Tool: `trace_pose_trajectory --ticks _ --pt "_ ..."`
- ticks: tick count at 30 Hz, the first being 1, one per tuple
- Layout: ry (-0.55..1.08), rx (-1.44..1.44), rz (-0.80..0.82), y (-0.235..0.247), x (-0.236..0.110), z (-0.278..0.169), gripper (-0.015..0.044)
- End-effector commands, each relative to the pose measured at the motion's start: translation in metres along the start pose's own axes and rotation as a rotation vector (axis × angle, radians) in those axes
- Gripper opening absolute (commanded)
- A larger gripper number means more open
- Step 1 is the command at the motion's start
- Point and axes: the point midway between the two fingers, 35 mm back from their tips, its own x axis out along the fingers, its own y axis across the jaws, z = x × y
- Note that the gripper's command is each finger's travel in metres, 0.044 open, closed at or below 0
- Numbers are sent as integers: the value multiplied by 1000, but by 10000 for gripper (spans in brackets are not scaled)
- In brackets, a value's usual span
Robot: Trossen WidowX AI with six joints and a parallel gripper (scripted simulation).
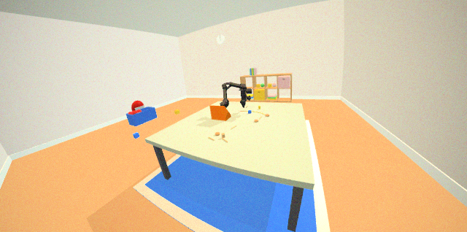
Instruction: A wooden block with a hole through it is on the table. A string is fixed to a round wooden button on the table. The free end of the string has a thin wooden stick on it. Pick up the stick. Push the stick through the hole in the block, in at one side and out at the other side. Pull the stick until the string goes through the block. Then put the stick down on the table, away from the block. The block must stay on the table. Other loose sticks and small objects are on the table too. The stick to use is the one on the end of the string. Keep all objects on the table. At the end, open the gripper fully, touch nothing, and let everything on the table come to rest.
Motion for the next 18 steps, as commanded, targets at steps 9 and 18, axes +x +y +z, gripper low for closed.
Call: trace_pose_trajectory --ticks 9,18 --pt "2 22 1 1 0 -3 204" --pt "2 22 1 1 0 -3 123"
